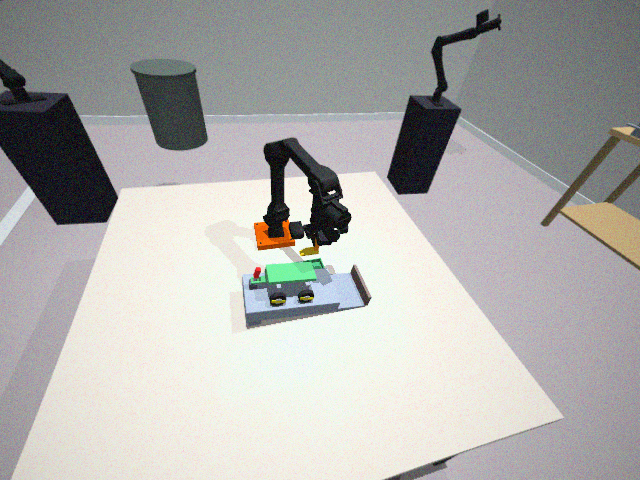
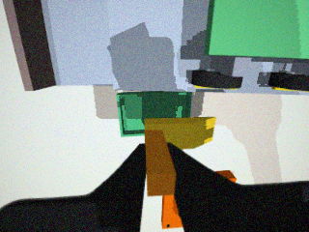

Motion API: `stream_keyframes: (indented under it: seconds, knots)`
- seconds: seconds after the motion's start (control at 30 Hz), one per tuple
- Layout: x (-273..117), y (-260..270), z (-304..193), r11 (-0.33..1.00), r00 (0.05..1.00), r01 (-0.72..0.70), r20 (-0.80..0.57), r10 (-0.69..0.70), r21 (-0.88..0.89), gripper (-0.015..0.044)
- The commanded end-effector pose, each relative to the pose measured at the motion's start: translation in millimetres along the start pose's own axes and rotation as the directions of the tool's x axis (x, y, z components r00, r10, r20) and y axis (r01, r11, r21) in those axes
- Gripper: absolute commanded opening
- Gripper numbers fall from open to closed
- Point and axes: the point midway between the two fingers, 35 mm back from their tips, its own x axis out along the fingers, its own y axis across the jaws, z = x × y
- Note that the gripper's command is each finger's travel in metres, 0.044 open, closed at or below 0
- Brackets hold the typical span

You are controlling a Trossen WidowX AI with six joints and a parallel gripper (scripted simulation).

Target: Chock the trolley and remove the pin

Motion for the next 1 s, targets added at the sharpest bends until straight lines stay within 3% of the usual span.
stream_keyframes:
  seconds: [0.0,0.23,0.43,0.97]
  knots:
    - [-2.4,16.2,5.8,1.0,1.0,-0.013,0.011,0.013,0.004,0.0]
    - [-3.8,36.5,12.1,1.0,1.0,-0.009,0.011,0.009,0.005,0.0]
    - [-3.8,41.0,12.2,0.995,0.995,0.101,0.01,-0.101,0.006,0.0]
    - [2.3,43.9,41.7,0.995,0.994,0.104,0.013,-0.104,0.007,0.0]
